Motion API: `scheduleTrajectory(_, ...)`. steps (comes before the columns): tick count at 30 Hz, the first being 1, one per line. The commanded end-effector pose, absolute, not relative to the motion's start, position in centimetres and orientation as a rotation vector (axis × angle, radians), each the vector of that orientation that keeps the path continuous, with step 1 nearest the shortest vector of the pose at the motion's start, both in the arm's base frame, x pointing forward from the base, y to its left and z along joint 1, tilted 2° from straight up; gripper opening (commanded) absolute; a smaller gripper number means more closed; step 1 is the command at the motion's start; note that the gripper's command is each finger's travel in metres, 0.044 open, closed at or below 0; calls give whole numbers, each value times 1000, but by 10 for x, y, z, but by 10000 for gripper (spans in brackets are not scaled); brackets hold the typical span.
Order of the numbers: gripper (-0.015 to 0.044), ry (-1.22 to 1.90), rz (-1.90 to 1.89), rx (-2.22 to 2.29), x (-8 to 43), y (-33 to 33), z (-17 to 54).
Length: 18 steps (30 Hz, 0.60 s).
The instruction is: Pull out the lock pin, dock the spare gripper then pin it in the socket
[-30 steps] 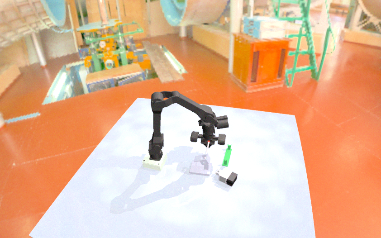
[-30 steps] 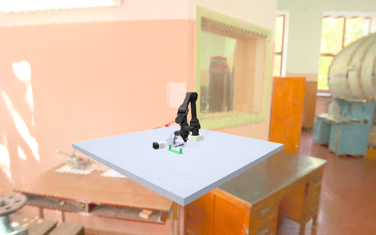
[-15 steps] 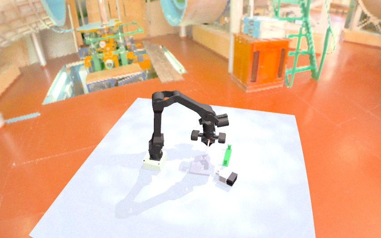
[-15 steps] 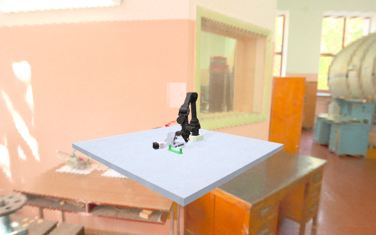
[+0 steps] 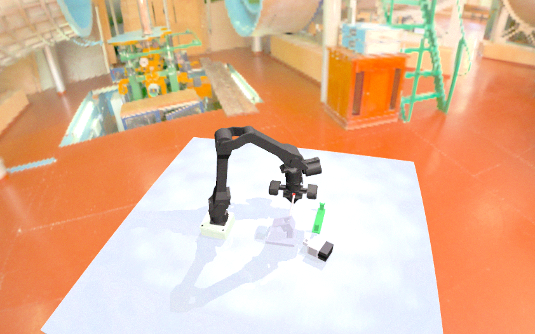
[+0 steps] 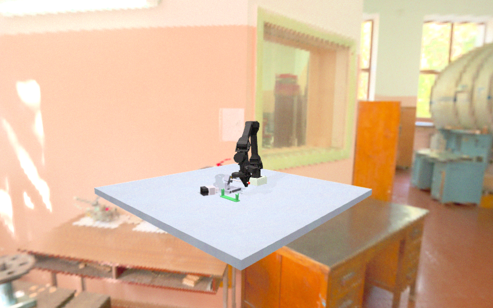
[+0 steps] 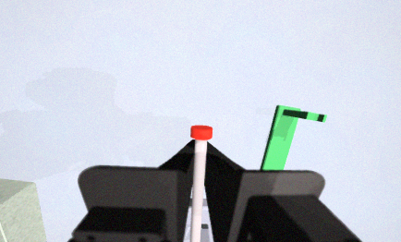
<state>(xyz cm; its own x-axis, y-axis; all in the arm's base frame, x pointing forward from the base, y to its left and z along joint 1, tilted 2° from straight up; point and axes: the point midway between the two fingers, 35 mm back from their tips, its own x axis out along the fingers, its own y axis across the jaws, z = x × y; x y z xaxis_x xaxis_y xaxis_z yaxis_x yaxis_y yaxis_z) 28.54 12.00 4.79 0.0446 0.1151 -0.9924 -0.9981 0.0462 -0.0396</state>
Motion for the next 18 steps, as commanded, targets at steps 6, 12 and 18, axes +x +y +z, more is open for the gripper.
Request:
scheduleTrajectory(6,0,1120,1195,-1114,286,127,49)
scheduleTrajectory(12,0,1122,1196,-1114,286,132,51)
scheduleTrajectory(18,0,1124,1197,-1113,286,137,52)
